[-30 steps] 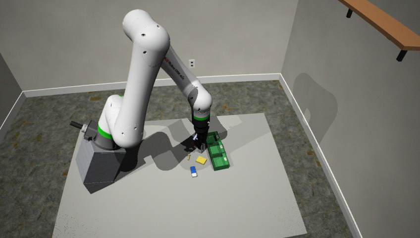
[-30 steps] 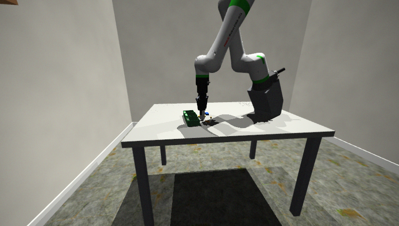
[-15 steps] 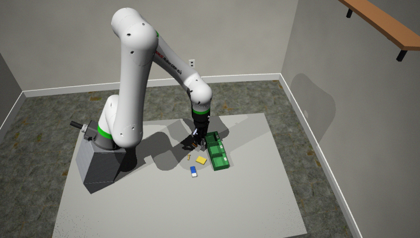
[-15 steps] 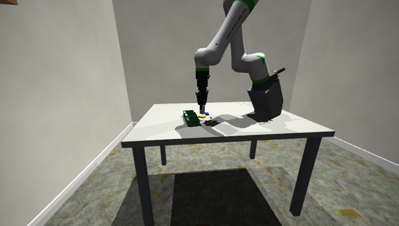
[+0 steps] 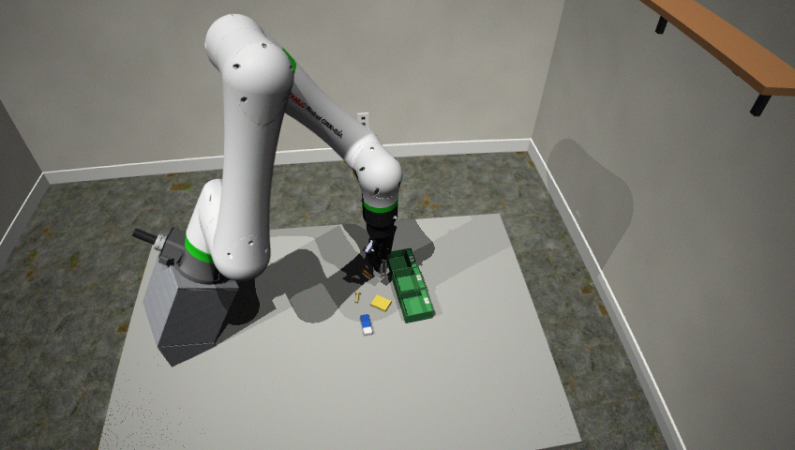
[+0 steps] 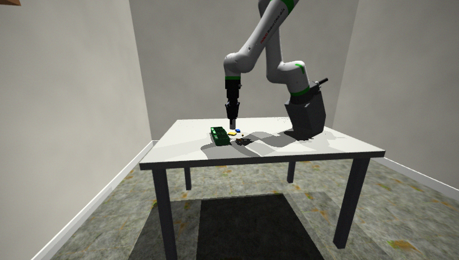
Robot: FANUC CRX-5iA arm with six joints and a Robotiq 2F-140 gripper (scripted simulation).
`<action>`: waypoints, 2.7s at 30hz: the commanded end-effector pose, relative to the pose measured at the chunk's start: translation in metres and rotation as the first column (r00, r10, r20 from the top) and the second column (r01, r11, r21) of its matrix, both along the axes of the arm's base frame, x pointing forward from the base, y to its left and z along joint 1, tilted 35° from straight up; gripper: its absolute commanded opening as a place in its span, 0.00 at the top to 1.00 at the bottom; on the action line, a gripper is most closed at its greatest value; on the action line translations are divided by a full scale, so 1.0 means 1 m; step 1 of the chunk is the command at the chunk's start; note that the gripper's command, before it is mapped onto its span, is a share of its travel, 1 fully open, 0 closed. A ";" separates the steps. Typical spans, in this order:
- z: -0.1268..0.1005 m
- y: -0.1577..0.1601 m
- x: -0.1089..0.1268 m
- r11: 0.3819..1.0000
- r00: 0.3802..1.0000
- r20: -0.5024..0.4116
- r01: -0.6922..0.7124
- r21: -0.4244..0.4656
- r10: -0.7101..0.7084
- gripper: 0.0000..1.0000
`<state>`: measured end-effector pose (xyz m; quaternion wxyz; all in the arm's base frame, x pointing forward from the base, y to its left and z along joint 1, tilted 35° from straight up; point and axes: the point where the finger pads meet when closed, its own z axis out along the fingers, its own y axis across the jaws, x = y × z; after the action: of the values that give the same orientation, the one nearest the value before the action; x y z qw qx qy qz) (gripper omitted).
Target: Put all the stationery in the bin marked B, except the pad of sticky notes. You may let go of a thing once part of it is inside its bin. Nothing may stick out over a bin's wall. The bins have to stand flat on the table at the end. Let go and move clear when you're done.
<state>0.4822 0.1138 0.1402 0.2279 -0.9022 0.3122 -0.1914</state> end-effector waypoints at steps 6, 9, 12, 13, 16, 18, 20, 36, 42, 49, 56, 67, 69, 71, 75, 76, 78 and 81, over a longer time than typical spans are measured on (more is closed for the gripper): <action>0.009 0.002 0.000 1.000 1.000 0.000 0.000 0.000 0.000 0.94; 0.015 0.010 0.006 0.995 0.996 -0.031 0.083 0.047 -0.082 0.94; 0.025 0.022 0.015 0.981 0.984 -0.067 0.169 0.094 -0.163 0.94; 0.028 0.026 0.018 0.976 0.980 -0.077 0.191 0.107 -0.184 0.94; 0.038 0.039 0.027 0.954 0.963 -0.113 0.261 0.147 -0.246 0.94; 0.044 0.047 0.033 0.937 0.949 -0.137 0.305 0.173 -0.283 0.94; 0.051 0.055 0.039 0.917 0.934 -0.162 0.348 0.196 -0.319 0.94; 0.058 0.064 0.047 0.785 0.821 -0.282 0.563 0.258 -0.497 0.94; 0.058 0.063 0.046 0.785 0.821 -0.282 0.563 0.258 -0.497 0.94; 0.058 0.063 0.046 0.785 0.821 -0.282 0.563 0.258 -0.497 0.94; 0.053 0.065 0.049 0.785 0.821 -0.282 0.563 0.258 -0.497 0.94; 0.038 0.070 0.058 0.785 0.821 -0.282 0.563 0.258 -0.497 0.94; 0.034 0.072 0.059 0.785 0.821 -0.282 0.563 0.258 -0.497 0.94; 0.031 0.073 0.061 0.785 0.821 -0.282 0.563 0.258 -0.497 0.94; 0.028 0.074 0.063 0.785 0.821 -0.282 0.563 0.258 -0.497 0.94; 0.026 0.074 0.064 0.785 0.821 -0.282 0.563 0.258 -0.497 0.94; 0.023 0.076 0.066 0.785 0.821 -0.282 0.563 0.258 -0.497 0.94; 0.018 0.077 0.069 0.785 0.821 -0.282 0.563 0.258 -0.497 0.94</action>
<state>0.5486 0.1896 0.1624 0.2796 -0.7405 0.6026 -0.1016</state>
